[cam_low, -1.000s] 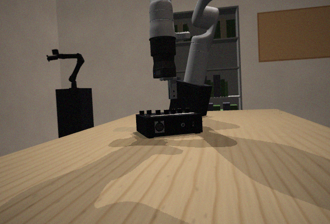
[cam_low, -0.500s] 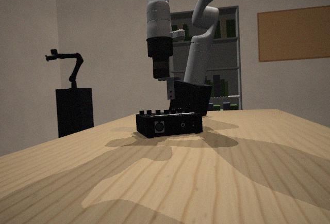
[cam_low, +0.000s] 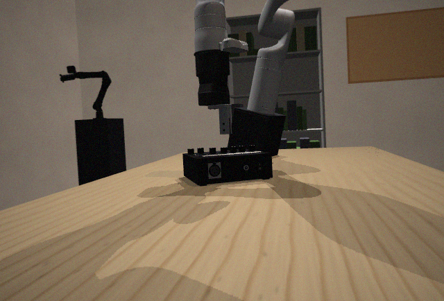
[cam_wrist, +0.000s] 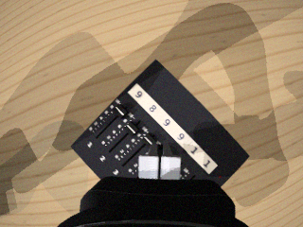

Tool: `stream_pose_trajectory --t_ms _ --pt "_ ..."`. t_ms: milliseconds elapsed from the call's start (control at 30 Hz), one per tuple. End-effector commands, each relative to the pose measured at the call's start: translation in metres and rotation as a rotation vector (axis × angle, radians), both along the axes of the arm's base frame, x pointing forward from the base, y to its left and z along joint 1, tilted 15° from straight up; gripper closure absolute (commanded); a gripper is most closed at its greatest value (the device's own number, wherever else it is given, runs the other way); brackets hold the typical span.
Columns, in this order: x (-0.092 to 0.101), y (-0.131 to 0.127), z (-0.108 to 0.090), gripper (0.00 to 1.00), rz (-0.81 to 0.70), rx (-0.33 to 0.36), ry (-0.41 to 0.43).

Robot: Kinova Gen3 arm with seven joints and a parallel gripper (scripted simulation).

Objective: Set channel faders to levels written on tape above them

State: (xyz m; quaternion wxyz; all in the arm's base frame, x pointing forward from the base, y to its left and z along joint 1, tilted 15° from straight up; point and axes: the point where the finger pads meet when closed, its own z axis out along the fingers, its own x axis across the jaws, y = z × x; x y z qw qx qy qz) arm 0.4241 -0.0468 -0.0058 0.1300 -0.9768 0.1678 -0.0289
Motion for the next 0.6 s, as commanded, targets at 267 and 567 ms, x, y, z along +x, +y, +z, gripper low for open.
stream_pose_trajectory --t_ms 267,567 --pt "0.009 -0.006 -0.001 1.0 -0.268 0.028 0.069" --pt "0.013 -0.012 -0.002 1.0 -0.448 0.046 0.114"
